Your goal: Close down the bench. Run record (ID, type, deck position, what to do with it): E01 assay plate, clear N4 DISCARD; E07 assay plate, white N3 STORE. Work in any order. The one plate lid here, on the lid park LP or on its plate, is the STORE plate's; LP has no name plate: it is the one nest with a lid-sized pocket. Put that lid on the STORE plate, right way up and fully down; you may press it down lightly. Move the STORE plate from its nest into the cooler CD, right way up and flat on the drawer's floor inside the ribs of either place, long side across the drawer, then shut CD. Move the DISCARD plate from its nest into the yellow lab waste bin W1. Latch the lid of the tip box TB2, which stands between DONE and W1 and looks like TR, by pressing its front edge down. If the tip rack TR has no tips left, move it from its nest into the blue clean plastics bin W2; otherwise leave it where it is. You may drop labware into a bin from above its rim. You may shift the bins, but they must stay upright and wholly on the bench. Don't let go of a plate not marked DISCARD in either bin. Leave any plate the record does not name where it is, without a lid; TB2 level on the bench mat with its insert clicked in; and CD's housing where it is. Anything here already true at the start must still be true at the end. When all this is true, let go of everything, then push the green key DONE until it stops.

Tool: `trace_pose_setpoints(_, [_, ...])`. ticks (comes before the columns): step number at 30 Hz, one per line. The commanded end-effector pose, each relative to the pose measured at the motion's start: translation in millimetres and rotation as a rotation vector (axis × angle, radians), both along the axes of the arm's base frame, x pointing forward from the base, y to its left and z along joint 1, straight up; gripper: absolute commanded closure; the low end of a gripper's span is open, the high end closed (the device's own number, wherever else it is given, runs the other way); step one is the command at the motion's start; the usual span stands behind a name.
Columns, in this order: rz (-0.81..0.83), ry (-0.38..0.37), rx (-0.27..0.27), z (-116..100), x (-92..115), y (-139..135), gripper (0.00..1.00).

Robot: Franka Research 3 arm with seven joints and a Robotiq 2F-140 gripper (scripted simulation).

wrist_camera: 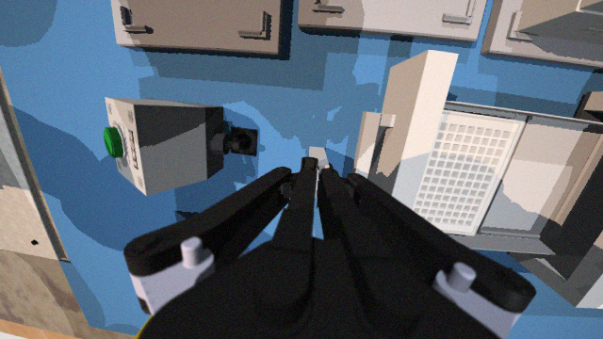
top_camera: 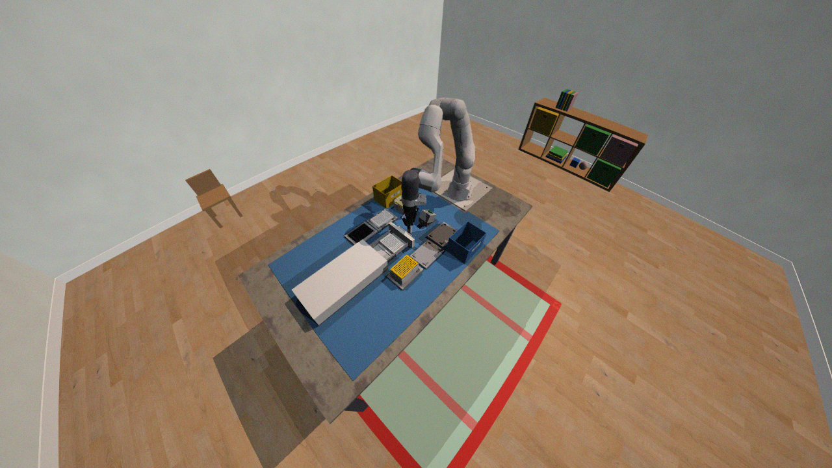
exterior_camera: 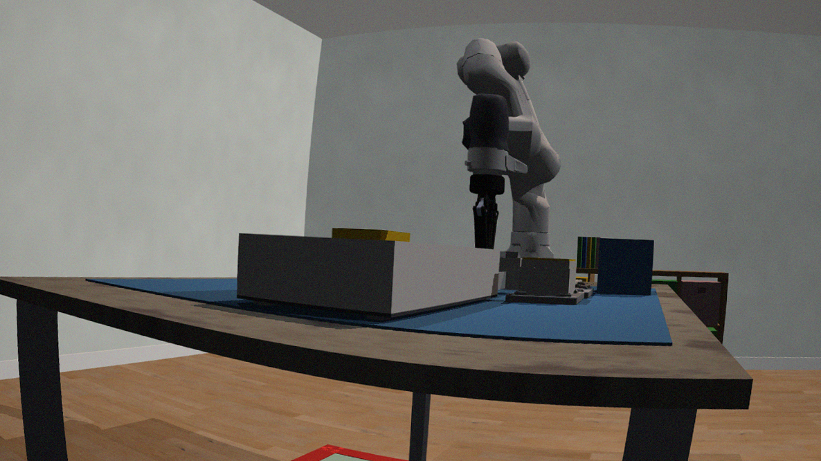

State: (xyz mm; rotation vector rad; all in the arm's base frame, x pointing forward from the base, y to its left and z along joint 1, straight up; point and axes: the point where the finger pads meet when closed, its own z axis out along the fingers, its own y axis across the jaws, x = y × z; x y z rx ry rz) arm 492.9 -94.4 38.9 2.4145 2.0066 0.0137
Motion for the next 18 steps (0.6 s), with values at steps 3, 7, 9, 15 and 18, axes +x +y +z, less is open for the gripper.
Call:
trace_pose_setpoints(3, [-0.006, 0.0, -0.001, -0.1, 5.7, -1.0, 1.0])
trace_pose_setpoints(7, [-0.006, 0.0, -0.001, 0.0, 9.7, -1.7, 1.0])
trace_pose_setpoints(9, [-0.006, 0.0, -0.001, 0.0, 12.3, -2.2, 1.0])
trace_pose_setpoints(15, [-0.006, 0.0, -0.001, 0.0, 20.1, -3.7, 1.0])
trace_pose_setpoints(18, [-0.006, 0.0, -0.001, 0.1, 24.1, -4.5, 1.0])
